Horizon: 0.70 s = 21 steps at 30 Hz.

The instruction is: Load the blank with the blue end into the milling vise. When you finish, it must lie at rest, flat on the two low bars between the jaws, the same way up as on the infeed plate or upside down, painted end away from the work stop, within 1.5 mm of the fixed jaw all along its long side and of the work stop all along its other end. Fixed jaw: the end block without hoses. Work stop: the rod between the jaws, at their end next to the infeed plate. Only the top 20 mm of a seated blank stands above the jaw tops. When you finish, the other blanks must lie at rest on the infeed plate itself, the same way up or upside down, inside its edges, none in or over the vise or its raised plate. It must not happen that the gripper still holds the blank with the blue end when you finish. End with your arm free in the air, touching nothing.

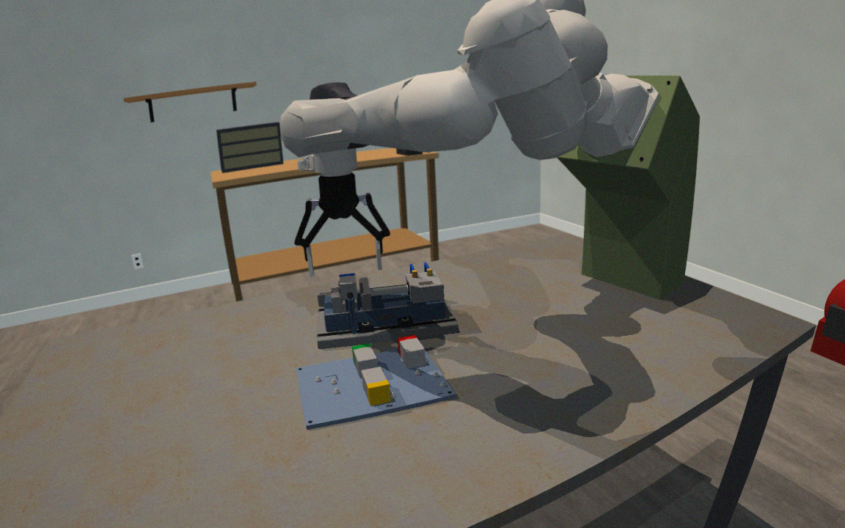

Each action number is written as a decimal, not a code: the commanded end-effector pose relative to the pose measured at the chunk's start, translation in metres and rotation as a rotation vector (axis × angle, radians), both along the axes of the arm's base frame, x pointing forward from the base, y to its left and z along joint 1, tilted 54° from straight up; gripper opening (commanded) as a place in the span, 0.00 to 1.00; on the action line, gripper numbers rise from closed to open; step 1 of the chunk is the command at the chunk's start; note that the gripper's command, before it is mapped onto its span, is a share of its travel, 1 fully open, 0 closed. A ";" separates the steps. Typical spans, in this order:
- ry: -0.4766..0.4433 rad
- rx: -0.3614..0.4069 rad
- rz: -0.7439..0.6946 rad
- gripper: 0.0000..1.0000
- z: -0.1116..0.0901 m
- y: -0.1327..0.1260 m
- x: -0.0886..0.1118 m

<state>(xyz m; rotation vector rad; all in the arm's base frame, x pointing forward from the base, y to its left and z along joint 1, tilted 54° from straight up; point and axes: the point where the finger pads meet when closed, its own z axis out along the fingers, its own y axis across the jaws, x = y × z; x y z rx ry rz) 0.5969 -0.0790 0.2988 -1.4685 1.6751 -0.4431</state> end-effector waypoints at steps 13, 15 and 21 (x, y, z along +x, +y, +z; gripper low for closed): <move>0.002 0.003 0.000 1.00 0.002 0.000 -0.003; 0.002 0.003 0.000 1.00 0.002 0.000 -0.003; 0.000 0.001 0.000 1.00 0.002 -0.001 -0.002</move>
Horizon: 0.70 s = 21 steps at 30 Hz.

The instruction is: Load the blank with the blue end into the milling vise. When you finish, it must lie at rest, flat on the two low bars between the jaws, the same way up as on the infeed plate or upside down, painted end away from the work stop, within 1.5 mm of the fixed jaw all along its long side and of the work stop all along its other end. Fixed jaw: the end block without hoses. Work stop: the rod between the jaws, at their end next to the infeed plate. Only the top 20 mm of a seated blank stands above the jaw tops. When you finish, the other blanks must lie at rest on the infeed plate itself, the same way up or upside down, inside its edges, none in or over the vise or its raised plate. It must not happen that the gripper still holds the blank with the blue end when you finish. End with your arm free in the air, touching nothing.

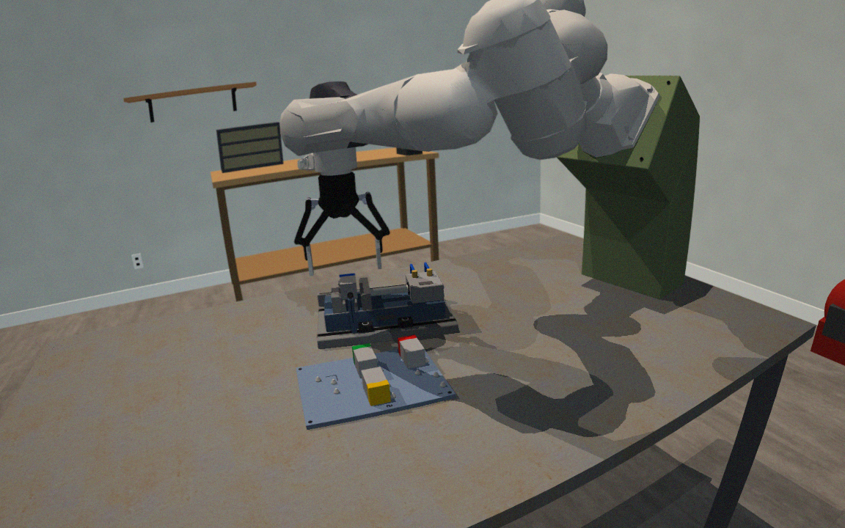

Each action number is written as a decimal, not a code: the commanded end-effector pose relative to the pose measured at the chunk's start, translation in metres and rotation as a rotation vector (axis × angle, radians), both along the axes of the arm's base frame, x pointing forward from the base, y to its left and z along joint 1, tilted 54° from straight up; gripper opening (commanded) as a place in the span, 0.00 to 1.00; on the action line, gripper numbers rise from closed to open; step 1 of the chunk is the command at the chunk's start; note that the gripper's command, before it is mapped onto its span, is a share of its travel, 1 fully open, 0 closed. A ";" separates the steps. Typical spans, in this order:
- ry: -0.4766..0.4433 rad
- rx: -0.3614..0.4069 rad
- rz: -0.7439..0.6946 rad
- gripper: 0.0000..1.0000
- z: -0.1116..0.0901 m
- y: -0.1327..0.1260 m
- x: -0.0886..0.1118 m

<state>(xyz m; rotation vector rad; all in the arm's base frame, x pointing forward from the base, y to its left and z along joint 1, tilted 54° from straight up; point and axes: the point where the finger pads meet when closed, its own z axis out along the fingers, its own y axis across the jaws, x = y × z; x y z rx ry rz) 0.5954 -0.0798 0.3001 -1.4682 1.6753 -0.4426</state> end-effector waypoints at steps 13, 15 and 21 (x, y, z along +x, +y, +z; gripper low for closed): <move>0.001 0.003 0.000 1.00 0.002 0.000 -0.003; 0.001 0.003 0.000 1.00 0.002 0.000 -0.003; 0.001 0.003 0.000 1.00 0.003 -0.001 -0.004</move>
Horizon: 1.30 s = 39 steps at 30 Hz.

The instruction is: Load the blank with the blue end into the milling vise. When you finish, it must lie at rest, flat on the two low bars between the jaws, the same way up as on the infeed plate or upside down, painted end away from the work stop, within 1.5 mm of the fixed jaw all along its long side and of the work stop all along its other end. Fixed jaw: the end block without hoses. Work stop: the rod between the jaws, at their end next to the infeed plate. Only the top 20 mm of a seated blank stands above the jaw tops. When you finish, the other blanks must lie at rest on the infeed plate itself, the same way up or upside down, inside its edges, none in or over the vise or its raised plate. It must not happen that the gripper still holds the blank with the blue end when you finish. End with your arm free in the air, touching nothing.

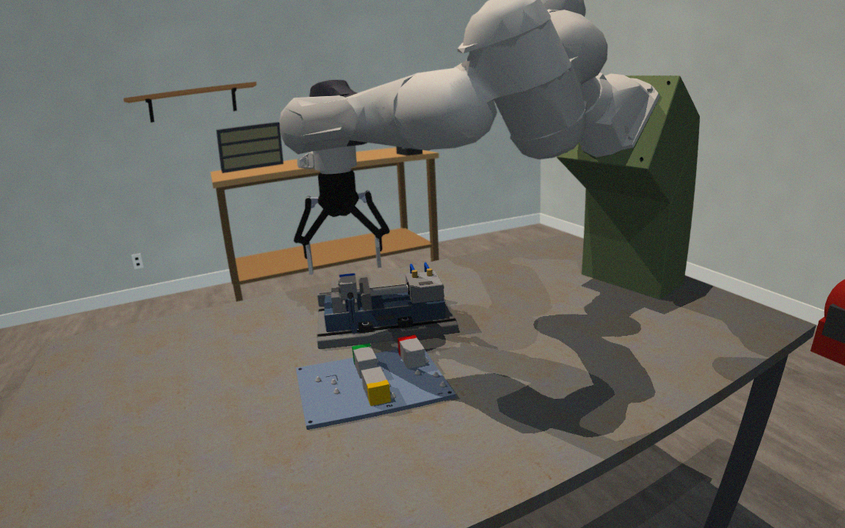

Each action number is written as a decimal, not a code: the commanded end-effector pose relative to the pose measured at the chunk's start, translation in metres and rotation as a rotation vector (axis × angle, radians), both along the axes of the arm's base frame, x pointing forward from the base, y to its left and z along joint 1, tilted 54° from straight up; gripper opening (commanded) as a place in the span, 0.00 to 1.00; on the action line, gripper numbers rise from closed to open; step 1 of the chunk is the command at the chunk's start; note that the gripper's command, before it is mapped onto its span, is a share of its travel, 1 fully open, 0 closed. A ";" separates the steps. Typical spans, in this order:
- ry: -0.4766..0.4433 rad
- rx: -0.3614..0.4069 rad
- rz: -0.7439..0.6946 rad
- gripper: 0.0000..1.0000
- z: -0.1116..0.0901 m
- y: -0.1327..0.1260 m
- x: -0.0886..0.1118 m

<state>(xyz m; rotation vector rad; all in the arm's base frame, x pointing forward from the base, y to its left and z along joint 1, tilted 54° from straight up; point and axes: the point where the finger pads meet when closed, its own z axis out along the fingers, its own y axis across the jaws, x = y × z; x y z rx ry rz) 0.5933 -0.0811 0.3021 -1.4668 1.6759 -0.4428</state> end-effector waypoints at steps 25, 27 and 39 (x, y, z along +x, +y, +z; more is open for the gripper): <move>0.002 0.002 0.002 1.00 0.002 0.000 -0.004; 0.002 0.002 0.002 1.00 0.002 0.000 -0.004; 0.002 0.002 0.002 1.00 0.003 0.000 -0.007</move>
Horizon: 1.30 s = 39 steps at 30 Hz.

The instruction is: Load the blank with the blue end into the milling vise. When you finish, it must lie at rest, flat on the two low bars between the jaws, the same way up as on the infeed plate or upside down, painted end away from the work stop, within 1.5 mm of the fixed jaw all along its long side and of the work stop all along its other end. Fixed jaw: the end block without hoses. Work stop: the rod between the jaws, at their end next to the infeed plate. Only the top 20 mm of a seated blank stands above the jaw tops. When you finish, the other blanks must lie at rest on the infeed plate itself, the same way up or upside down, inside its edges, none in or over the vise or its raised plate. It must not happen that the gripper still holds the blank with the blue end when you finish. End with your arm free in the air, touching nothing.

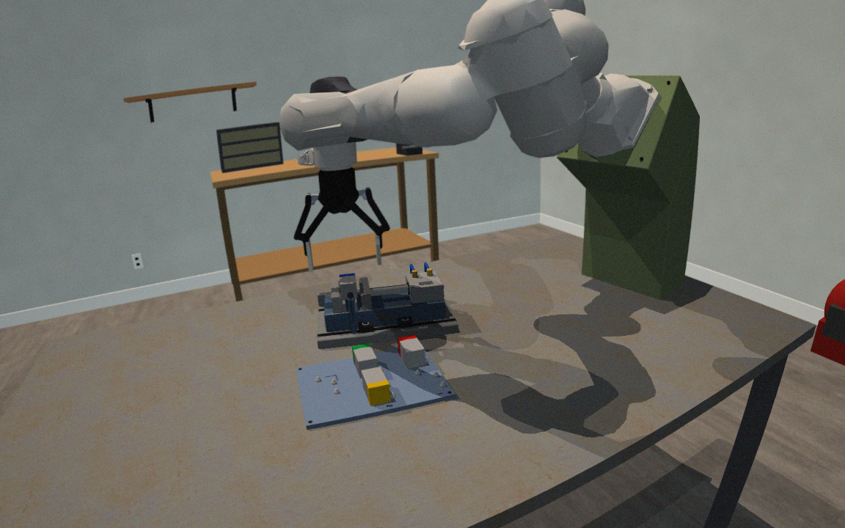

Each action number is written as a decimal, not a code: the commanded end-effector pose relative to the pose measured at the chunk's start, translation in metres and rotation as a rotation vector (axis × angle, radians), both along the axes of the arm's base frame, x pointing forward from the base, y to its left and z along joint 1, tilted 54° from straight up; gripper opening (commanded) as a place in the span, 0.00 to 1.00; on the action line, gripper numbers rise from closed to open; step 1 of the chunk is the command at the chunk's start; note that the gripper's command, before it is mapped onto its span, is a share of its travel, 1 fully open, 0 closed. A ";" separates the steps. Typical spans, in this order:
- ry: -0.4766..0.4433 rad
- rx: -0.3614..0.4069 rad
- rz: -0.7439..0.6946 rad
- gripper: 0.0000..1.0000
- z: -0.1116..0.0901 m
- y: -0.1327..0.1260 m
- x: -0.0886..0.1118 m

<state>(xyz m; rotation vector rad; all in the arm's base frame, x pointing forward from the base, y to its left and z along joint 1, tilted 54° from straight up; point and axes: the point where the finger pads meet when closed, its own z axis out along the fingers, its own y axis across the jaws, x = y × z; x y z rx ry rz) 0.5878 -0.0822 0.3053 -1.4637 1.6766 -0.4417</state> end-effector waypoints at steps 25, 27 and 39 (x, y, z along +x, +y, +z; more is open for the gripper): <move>0.001 -0.001 0.002 1.00 0.001 0.002 -0.004; 0.002 0.000 0.002 1.00 0.001 0.002 -0.004; 0.002 0.000 0.003 1.00 0.001 0.002 -0.004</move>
